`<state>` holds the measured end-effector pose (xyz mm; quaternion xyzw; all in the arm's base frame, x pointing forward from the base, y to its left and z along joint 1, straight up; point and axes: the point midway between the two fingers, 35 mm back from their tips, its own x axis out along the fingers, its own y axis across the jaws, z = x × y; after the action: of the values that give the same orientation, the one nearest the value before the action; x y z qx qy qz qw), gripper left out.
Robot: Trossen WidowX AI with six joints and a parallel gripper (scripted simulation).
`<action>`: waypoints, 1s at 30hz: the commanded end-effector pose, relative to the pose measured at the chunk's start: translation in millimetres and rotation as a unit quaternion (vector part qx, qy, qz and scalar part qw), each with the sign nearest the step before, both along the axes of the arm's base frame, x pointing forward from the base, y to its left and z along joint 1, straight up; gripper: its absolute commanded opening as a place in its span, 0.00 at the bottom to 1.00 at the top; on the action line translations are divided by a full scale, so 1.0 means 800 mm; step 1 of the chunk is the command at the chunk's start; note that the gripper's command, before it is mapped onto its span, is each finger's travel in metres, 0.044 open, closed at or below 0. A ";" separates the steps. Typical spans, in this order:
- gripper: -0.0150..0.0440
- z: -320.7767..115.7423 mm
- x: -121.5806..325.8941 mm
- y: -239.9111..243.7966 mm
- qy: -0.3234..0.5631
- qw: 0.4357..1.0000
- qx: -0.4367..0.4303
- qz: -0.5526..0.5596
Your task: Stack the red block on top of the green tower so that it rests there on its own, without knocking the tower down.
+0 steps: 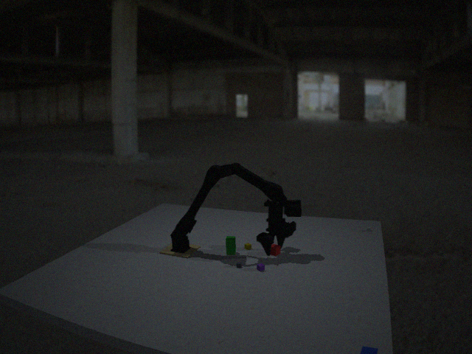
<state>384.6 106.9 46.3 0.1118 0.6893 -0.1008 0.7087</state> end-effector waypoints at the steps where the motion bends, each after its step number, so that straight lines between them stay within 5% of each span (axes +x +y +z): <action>1: 0.91 0.000 0.000 0.000 -0.001 1.000 -0.001 0.000; 9: 0.56 0.000 0.000 0.000 -0.001 1.000 -0.001 0.000; 17: 0.46 0.000 0.000 0.000 -0.001 1.000 -0.001 0.000; 22: 0.25 0.017 0.000 0.000 -0.001 1.000 -0.001 0.000; 30: 0.25 0.068 -0.001 -0.001 -0.001 1.000 -0.001 0.000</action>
<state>384.0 106.9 89.7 0.1114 0.6896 -0.1010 0.7084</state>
